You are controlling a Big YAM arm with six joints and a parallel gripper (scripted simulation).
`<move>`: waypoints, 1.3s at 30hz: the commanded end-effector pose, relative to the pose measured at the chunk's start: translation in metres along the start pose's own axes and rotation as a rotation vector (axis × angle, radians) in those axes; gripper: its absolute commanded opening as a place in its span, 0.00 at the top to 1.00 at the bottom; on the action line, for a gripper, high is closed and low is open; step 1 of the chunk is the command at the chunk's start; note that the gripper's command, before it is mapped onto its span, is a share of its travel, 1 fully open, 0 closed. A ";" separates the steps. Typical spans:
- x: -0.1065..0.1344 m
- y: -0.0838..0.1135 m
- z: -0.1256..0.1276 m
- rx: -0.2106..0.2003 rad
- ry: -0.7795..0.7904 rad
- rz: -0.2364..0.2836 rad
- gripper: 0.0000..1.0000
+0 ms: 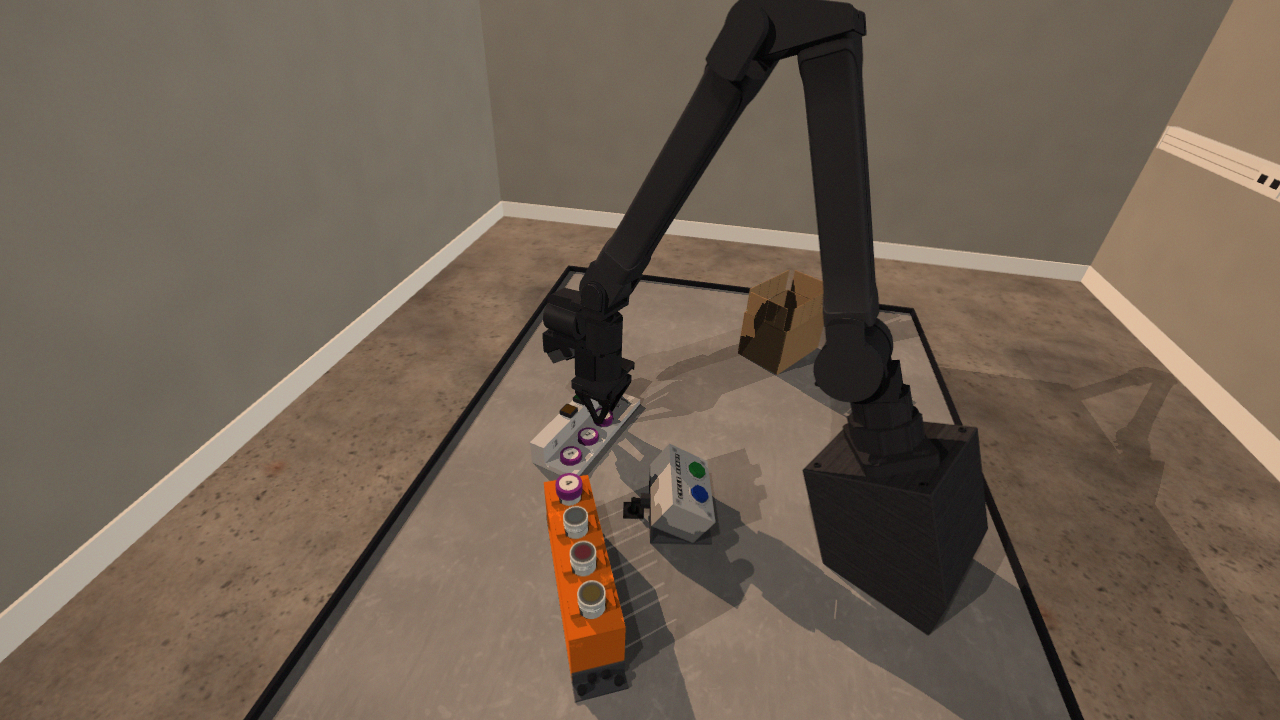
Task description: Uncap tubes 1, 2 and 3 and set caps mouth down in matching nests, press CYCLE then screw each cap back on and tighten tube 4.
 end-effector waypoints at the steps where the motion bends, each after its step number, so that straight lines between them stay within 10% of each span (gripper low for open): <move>1: 0.006 -0.012 -0.006 0.005 0.002 0.018 1.00; 39: 0.011 -0.012 -0.007 0.005 0.002 0.018 1.00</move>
Point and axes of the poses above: the point where the finger pads meet when closed, its own y axis back along the fingers, its own z axis across the jaws, x = y × z, the point moved 8 cm from there along y, back along the fingers, and after that the axes turned 10 degrees about -y, right-handed, at the moved point
